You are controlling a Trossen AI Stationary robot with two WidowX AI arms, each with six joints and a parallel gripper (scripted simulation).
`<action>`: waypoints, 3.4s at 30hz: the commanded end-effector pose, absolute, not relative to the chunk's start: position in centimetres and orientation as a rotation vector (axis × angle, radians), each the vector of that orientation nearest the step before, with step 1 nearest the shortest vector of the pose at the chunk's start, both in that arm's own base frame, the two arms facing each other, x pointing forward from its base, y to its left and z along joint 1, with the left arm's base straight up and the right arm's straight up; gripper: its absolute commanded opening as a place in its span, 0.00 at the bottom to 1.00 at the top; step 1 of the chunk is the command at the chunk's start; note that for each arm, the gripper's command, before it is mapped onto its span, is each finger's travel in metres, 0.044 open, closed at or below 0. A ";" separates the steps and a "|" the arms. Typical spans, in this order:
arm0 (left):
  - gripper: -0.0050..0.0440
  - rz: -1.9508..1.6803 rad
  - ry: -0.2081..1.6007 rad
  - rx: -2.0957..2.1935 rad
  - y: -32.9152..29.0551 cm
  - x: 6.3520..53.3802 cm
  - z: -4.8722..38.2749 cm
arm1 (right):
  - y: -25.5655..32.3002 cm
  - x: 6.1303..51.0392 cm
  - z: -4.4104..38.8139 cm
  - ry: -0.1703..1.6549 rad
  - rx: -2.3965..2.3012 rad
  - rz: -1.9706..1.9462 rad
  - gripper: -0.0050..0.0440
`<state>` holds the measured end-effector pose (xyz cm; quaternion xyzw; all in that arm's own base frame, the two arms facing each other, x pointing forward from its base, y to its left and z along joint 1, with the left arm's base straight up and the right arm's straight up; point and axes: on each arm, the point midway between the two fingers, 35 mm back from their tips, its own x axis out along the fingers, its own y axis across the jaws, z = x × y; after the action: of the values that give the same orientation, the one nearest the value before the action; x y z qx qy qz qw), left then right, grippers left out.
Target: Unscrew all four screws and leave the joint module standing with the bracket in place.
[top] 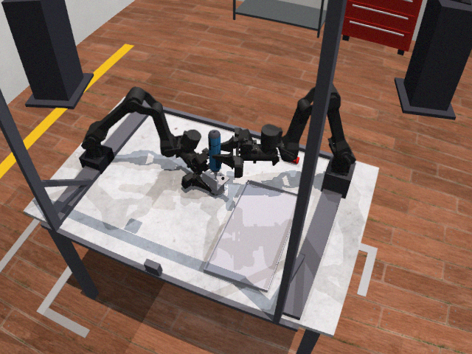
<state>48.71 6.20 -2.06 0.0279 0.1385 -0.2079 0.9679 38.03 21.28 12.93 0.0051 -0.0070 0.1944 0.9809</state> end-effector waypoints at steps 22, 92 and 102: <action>0.60 -0.421 0.249 0.074 6.3 49.2 -0.6 | 21.3 38.5 13.6 -0.063 0.023 0.396 0.43; 0.60 -0.421 0.249 0.074 6.3 49.2 -0.6 | 20.9 37.9 10.8 0.027 -0.011 0.396 0.43; 0.60 -0.421 0.249 0.074 6.3 49.2 -0.6 | 20.8 37.9 11.0 0.027 -0.011 0.396 0.43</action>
<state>48.71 6.20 -2.06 0.0279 0.1384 -0.2080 0.9679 38.04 21.23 11.86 0.0001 -0.0025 0.1986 0.9801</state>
